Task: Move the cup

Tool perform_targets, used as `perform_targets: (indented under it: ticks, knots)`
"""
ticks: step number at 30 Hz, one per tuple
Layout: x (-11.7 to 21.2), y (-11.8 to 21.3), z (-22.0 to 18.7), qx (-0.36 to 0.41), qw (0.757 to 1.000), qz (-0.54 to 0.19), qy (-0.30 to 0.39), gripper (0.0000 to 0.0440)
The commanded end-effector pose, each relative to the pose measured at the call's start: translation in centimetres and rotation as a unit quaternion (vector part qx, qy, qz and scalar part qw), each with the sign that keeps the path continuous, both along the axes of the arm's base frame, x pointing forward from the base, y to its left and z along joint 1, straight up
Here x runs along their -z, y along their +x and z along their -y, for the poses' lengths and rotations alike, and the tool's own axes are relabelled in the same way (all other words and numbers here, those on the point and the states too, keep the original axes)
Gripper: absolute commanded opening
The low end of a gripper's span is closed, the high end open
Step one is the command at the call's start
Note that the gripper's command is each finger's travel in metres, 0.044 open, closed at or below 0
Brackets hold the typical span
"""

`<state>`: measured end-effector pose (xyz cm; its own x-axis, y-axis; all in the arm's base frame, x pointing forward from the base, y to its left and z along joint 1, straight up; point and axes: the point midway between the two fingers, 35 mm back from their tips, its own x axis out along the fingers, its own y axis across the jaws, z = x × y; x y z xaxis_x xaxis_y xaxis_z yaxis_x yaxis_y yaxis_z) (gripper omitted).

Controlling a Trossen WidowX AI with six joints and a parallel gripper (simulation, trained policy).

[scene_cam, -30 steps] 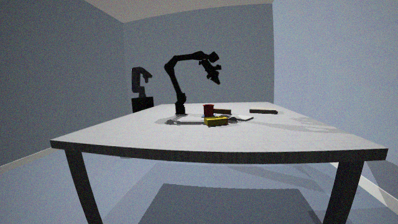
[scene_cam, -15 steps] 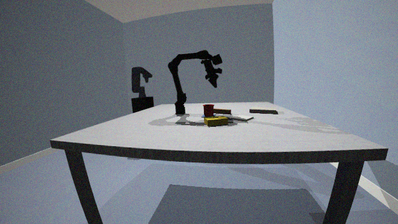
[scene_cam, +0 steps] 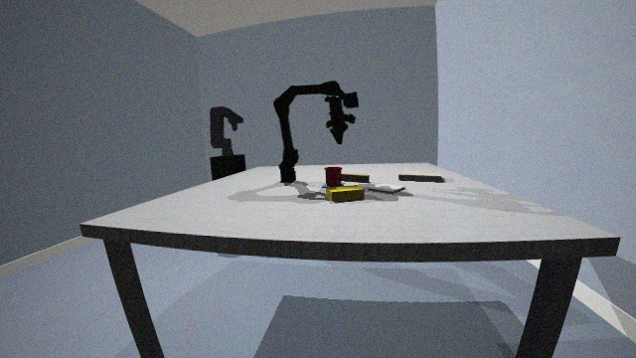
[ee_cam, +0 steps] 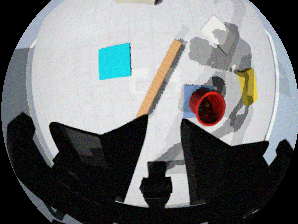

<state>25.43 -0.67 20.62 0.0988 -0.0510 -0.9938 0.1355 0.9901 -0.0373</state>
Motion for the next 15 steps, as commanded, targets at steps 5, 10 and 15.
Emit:
perform_targets:
  ticks: [5, 10, 15]
  knots:
    - [0.6, -0.3, 0.9, 0.003, 0.999, -0.033, -0.006, 0.0157]
    - [1.3, -0.3, 1.5, 0.008, 0.999, -0.048, -0.008, 0.0159]
    - [2.2, -0.4, 2.0, 0.012, 0.998, -0.062, -0.009, 0.0163]
